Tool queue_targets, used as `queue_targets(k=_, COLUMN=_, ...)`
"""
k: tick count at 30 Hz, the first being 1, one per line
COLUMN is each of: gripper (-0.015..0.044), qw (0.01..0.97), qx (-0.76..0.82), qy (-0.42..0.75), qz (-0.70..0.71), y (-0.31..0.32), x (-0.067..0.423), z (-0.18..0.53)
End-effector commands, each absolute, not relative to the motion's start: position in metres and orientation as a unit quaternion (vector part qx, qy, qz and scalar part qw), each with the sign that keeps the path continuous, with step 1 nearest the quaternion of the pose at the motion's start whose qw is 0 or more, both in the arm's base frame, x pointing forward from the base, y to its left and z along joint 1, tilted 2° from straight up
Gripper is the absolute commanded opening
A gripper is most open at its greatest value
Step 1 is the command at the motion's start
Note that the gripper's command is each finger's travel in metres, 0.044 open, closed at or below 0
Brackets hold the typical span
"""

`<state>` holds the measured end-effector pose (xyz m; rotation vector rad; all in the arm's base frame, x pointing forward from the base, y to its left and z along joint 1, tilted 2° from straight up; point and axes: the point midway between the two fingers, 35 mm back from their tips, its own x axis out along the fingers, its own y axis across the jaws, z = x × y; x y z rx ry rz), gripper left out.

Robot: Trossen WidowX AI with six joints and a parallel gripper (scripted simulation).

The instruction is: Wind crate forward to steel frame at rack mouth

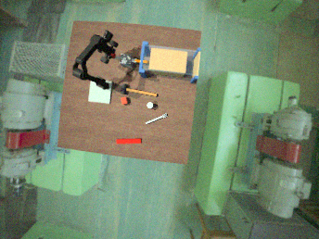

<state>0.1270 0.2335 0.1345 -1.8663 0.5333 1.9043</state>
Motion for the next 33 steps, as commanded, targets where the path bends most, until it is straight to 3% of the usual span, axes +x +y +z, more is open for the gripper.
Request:
queue_targets(k=1, gripper=0.0, qw=0.201, qx=-0.671, qy=0.203, qz=0.684, y=0.222, x=0.125, z=0.132)
queue_targets(k=33, gripper=0.0, qw=0.2, qx=-0.672, qy=0.204, qz=0.683, y=0.17, x=0.138, z=0.132)
